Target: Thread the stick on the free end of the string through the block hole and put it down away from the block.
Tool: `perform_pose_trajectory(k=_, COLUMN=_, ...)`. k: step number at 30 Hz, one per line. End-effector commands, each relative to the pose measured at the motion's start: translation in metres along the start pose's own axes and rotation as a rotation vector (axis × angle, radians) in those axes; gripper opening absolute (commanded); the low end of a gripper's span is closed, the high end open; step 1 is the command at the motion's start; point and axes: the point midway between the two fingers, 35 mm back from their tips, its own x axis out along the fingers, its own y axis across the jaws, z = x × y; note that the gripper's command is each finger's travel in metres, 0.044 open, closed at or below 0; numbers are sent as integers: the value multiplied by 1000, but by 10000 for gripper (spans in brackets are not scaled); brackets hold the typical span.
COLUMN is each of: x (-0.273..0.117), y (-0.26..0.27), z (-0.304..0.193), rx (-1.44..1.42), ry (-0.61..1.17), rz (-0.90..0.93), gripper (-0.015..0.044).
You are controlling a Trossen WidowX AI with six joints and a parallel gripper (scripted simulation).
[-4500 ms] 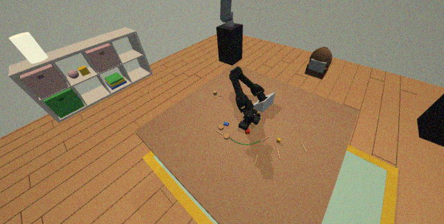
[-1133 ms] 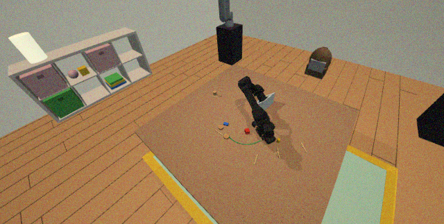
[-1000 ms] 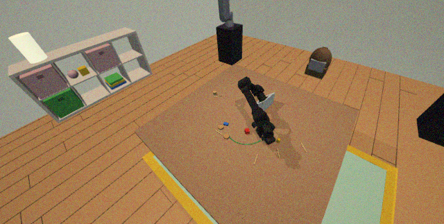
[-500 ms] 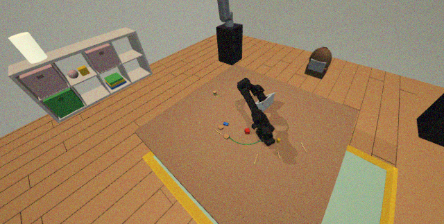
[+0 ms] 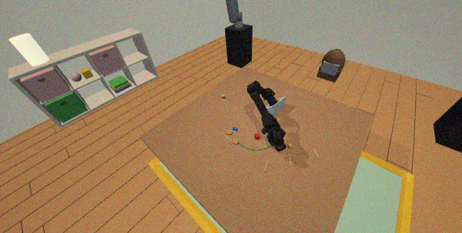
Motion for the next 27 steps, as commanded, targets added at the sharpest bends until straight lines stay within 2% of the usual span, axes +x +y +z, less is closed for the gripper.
perform_pose_trajectory(k=1, x=-6, y=-2, z=-1, rx=5, ry=1, rz=-6, gripper=0)
perform_pose_trajectory(k=27, x=-40, y=-2, z=-1, rx=4, ry=0, rz=-7, gripper=0)
